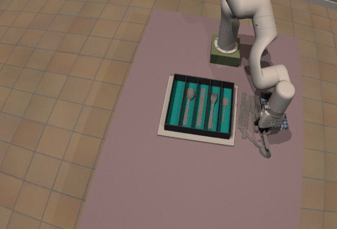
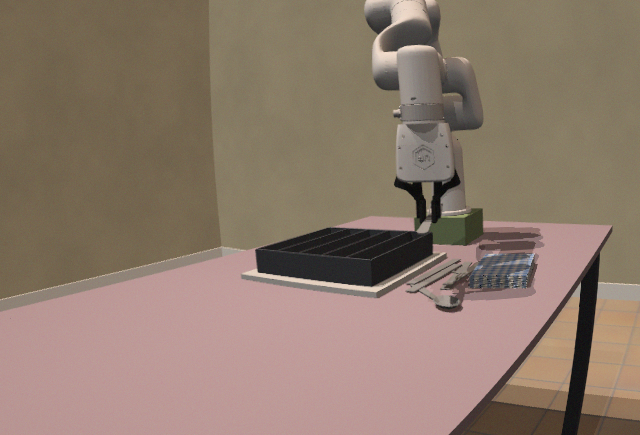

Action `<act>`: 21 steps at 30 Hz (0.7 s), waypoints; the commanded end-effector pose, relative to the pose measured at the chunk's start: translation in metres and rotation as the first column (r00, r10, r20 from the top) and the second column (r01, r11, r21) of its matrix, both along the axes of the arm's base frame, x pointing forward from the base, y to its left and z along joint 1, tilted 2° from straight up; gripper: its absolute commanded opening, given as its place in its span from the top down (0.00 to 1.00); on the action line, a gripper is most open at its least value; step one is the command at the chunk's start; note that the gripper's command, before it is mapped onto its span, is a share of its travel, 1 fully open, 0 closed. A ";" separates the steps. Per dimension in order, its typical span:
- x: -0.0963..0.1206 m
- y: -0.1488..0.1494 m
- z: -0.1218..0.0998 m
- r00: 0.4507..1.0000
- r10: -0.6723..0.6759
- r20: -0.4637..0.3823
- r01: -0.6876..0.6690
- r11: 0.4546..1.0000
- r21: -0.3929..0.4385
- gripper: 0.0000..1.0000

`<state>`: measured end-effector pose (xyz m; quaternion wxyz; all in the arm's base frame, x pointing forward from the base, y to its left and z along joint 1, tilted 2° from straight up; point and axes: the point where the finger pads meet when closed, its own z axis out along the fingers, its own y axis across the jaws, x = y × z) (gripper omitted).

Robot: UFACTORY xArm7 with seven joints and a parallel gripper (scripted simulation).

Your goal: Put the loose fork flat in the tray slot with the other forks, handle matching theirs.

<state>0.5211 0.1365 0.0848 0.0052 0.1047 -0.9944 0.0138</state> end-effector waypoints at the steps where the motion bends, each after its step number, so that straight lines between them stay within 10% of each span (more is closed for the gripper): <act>1: 0.002 0.001 0.002 1.000 0.000 0.005 0.000 1.000 0.001 0.95; 16: 0.000 -0.003 0.003 1.000 0.002 0.005 -0.002 1.000 0.003 0.95; 21: -0.031 -0.073 0.013 1.000 0.026 0.004 -0.026 0.999 0.023 0.95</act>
